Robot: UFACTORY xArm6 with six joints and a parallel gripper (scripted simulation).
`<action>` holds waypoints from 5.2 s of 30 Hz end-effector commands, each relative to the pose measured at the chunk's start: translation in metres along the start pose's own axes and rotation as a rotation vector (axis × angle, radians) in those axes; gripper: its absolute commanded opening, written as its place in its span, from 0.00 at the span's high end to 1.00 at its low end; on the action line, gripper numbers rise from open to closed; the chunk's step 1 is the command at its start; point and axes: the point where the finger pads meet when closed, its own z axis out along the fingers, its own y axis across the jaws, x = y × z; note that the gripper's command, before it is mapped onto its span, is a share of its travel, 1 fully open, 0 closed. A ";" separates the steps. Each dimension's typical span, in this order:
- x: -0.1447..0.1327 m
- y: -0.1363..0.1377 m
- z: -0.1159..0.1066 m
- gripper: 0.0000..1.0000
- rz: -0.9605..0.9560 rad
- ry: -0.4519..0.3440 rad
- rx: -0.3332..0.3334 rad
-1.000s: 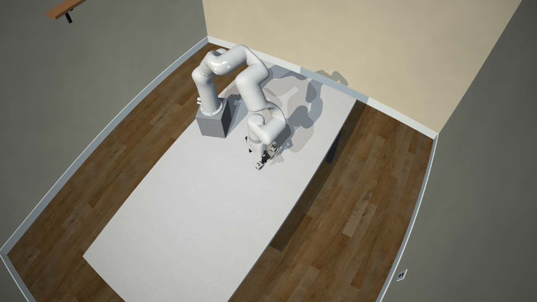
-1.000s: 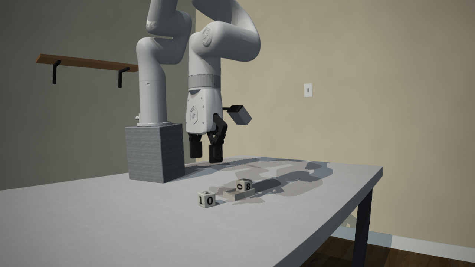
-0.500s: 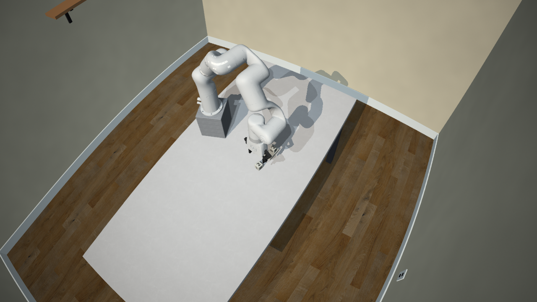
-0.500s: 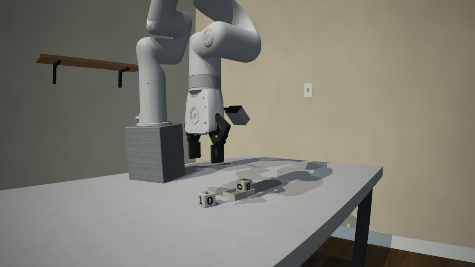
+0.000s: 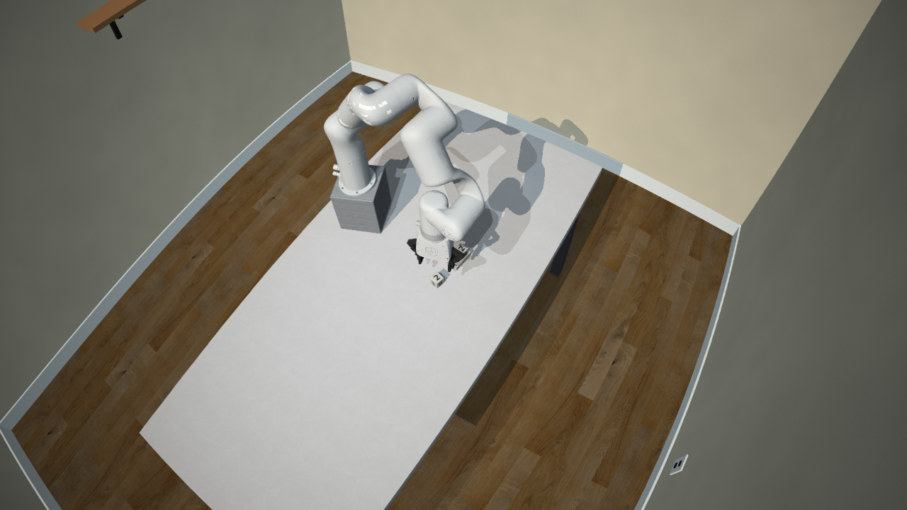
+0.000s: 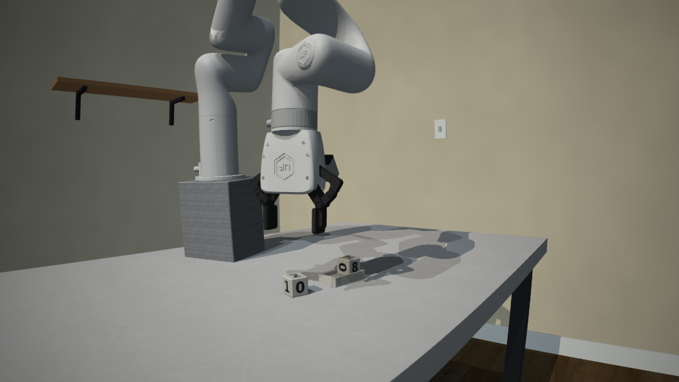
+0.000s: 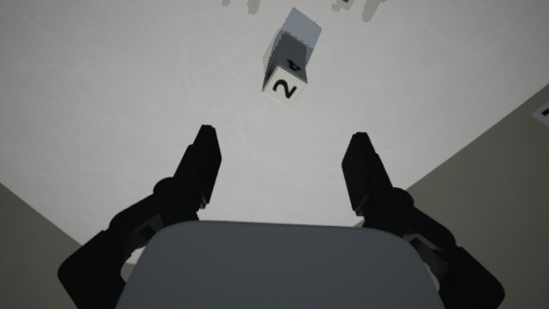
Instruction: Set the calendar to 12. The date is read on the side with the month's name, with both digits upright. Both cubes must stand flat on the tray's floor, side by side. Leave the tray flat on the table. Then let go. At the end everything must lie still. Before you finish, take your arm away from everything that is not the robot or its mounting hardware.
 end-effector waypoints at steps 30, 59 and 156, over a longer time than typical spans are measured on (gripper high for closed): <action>0.001 0.000 0.005 0.00 -0.920 0.019 -0.018; 0.001 0.000 0.006 0.51 -1.068 0.017 -0.020; 0.001 0.001 0.058 0.51 -1.068 0.019 -0.021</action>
